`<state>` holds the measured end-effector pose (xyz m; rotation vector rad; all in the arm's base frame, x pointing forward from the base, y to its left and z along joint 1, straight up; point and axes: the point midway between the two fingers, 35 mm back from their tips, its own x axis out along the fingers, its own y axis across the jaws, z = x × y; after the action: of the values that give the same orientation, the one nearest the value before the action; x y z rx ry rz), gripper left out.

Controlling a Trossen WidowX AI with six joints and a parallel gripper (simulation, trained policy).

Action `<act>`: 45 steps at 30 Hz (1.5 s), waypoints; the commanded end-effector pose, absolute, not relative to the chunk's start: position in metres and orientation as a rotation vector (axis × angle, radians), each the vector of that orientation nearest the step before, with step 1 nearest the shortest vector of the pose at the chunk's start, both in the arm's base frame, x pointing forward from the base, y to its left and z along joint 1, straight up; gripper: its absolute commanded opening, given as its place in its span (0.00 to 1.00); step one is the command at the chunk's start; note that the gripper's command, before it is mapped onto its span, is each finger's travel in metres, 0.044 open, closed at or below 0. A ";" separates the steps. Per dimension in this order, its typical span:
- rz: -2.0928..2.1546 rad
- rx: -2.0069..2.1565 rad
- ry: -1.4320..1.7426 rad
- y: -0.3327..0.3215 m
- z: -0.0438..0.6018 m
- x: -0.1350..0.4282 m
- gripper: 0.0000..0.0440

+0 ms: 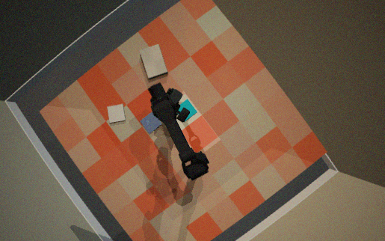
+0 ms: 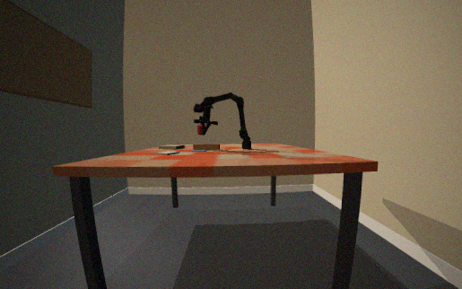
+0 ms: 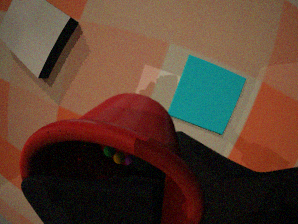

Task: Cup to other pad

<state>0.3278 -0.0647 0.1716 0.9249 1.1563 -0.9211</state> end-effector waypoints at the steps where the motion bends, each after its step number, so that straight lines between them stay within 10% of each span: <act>1: -0.936 0.937 1.131 -0.076 0.170 0.324 0.00; 45: -1.064 1.024 1.104 -0.107 0.072 0.267 0.03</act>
<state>0.2731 -0.1076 0.0773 1.0190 1.1064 -1.0543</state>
